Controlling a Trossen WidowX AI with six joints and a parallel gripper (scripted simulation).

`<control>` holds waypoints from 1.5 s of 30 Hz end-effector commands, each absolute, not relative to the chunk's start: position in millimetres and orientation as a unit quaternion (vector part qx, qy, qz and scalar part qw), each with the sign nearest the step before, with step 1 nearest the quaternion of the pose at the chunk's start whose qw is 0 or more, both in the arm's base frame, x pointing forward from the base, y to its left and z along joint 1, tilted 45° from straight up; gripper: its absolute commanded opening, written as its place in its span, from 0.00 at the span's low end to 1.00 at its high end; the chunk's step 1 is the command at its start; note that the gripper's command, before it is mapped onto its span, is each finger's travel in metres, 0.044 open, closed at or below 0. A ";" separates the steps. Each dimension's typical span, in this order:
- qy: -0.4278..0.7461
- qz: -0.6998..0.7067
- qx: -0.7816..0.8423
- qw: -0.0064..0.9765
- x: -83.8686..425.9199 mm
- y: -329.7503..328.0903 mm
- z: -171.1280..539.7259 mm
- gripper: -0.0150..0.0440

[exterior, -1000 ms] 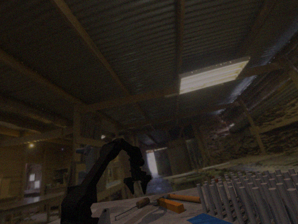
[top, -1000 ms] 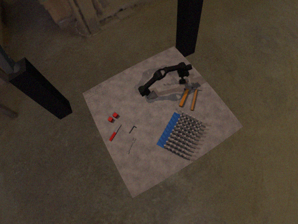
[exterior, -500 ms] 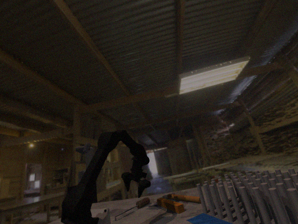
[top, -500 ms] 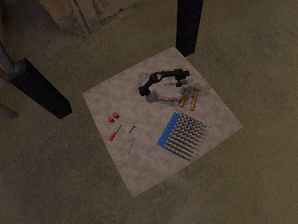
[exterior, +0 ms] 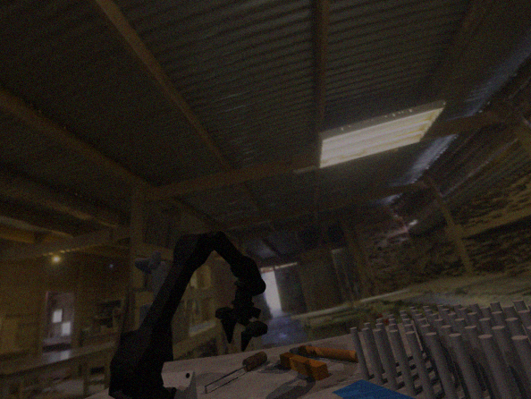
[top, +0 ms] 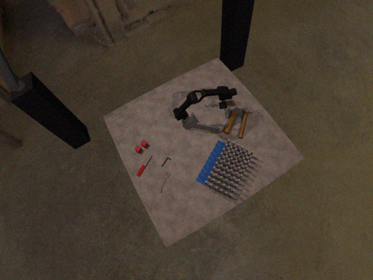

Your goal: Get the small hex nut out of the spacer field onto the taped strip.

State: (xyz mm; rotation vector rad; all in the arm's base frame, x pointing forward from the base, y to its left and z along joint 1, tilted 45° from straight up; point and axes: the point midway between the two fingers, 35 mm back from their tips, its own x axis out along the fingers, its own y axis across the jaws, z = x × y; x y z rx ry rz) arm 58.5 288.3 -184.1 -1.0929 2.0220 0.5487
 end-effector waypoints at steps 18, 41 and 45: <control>0.790 0.221 -0.426 0.382 60.9 273.8 -202.9 0.73; 0.790 0.220 -0.426 0.382 62.0 247.3 -229.4 0.73; 0.790 0.220 -0.426 0.382 61.9 243.2 -233.0 0.73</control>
